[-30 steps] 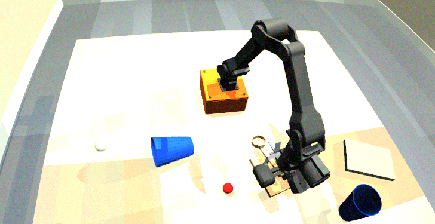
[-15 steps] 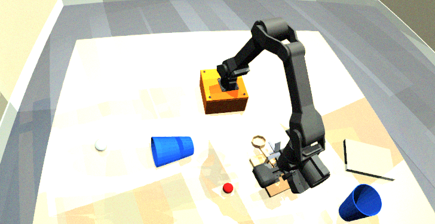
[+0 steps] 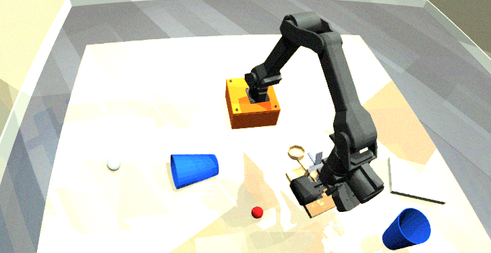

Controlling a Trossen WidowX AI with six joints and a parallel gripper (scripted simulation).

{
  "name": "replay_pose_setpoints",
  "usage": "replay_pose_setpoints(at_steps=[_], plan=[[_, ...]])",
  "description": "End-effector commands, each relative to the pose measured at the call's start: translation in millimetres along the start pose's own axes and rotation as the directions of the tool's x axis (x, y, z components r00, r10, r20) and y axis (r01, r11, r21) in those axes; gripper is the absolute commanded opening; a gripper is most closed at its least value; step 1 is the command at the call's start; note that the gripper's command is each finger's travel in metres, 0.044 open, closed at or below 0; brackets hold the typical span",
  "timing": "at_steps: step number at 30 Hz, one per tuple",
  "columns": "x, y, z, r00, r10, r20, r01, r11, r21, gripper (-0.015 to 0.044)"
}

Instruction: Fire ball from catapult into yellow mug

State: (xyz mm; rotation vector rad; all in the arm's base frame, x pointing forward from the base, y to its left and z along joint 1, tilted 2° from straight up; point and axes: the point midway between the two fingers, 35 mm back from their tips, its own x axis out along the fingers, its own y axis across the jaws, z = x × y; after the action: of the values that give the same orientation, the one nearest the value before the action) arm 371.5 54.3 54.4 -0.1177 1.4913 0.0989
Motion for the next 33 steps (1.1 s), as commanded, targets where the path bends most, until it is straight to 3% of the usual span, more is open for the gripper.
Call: replay_pose_setpoints(at_steps=[1, 33], plan=[[2, 0, -3, 1.0, 0.0, -0.015, 0.0, 1.0, 0.001, 0.0], [45, -1, -4, 1.0, 0.0, -0.017, 0.0, 1.0, 0.003, 0.0]])
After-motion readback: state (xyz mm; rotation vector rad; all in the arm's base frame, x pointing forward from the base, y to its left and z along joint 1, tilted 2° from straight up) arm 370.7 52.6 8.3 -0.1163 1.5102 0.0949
